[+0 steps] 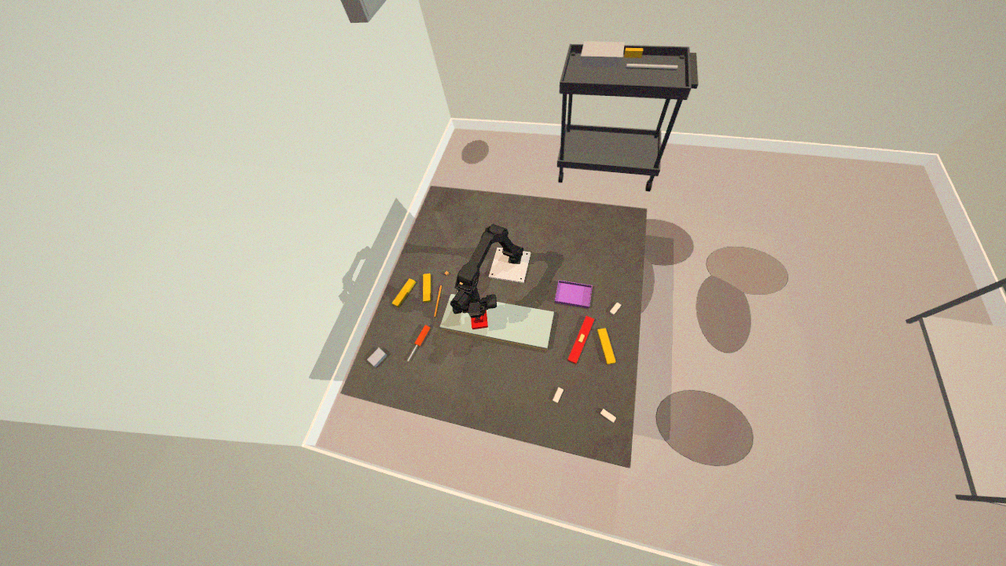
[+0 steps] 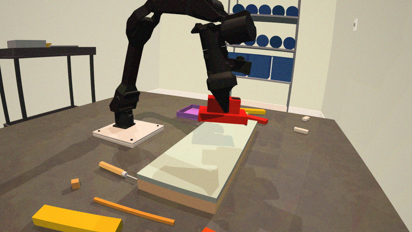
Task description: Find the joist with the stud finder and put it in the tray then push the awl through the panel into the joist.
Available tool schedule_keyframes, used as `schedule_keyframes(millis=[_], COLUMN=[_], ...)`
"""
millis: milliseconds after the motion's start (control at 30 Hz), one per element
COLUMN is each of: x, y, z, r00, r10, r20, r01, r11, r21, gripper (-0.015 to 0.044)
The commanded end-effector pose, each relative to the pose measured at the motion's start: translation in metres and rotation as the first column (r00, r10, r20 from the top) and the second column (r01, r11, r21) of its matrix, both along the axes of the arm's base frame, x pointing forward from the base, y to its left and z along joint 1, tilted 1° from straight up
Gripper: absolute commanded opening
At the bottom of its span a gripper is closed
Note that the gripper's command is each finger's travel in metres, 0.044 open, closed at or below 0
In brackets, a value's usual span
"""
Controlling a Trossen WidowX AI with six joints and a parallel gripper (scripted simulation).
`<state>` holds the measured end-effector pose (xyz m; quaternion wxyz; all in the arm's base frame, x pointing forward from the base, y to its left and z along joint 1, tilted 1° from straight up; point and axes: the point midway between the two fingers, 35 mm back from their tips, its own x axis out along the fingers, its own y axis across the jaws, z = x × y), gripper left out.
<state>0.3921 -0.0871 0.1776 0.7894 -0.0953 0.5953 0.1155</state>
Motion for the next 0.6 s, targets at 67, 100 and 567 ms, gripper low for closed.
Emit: schedule_keyframes(millis=[67,100,567], x=[0.003,0.004,-0.005], y=[0.040,0.047,0.142], z=[0.004,0.004,-0.002], r00=[0.996,0.994,0.945], r10=[0.088,0.104,0.327], r20=[0.018,0.018,0.018], r01=[-0.088,-0.104,-0.328], r11=[0.996,0.995,0.945], r21=[0.002,0.003,0.005], gripper=[0.0000,0.0000,0.0000])
